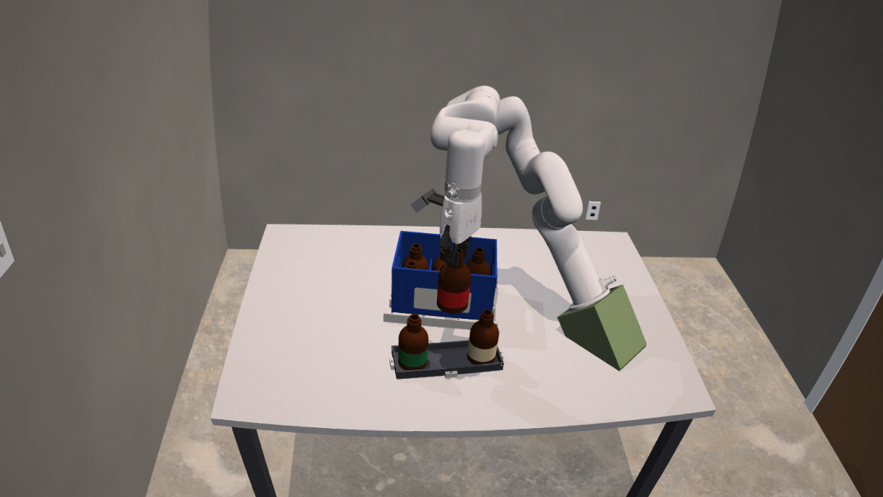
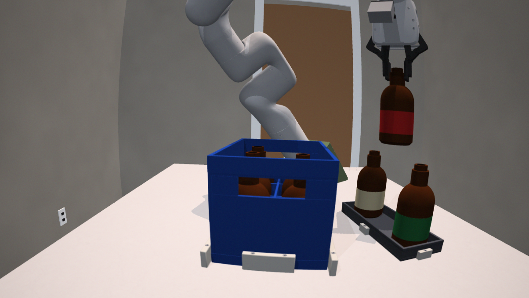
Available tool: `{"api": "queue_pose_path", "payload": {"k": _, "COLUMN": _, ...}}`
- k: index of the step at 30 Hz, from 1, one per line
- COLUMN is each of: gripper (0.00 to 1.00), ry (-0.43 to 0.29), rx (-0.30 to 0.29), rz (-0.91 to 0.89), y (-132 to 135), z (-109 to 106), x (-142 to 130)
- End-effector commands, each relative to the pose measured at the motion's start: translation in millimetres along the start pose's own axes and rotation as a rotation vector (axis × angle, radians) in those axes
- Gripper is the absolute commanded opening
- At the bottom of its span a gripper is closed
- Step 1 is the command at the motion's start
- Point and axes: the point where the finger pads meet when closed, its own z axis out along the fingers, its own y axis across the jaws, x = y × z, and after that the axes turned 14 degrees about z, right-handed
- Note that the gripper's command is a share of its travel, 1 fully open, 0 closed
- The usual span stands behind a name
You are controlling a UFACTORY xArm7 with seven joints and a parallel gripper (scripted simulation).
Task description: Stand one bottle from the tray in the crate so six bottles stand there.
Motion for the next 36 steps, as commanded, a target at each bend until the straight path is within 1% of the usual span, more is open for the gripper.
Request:
{"api": "queue_pose_path", "payload": {"k": 1, "gripper": 0.00, "ry": -0.001, "rx": 0.005, "rz": 0.000, "y": -0.5, "z": -2.1, "x": -0.4}}
{"api": "queue_pose_path", "payload": {"k": 36, "gripper": 0.00, "ry": -0.001, "rx": 0.005, "rz": 0.000, "y": 2.5, "z": -2.1, "x": 1.1}}
